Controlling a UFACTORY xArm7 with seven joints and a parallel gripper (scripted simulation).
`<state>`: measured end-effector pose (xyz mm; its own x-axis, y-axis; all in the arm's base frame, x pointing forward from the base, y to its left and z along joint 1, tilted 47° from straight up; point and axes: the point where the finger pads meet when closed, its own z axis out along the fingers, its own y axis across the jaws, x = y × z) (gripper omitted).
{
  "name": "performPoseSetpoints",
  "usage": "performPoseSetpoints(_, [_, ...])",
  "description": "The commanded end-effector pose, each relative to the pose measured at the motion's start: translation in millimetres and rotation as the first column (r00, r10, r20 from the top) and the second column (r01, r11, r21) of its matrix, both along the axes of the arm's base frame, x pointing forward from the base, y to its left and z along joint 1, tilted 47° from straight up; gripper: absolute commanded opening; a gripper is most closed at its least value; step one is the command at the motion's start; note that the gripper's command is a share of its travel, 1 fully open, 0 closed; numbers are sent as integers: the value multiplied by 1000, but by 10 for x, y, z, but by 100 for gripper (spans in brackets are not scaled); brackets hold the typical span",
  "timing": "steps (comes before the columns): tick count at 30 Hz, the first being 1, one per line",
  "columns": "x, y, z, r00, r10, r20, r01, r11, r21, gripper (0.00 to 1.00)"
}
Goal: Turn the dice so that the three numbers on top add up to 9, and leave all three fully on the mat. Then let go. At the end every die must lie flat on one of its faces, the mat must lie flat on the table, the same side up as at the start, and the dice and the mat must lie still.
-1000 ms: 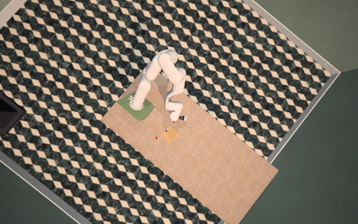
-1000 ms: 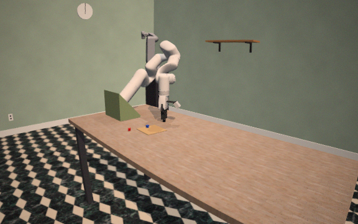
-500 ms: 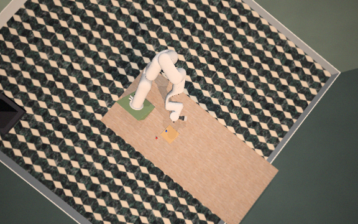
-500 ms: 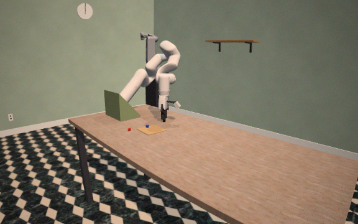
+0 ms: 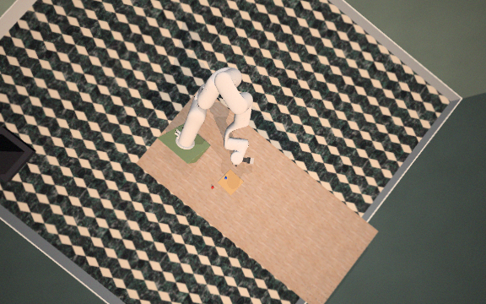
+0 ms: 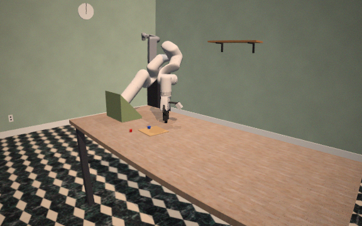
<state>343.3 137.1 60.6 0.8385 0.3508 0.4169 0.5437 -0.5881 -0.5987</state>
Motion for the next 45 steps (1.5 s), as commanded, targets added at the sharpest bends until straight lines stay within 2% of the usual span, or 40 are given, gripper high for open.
performPoseSetpoints(1, [12, -11, 6, 1000, -3, 2, 3, 1000, 0, 31])
performPoseSetpoints(33, [13, 7, -10, 1000, -3, 2, 3, 1000, 0, 31])
performPoseSetpoints(45, [18, 104, -102, 1000, -3, 2, 3, 1000, 0, 31])
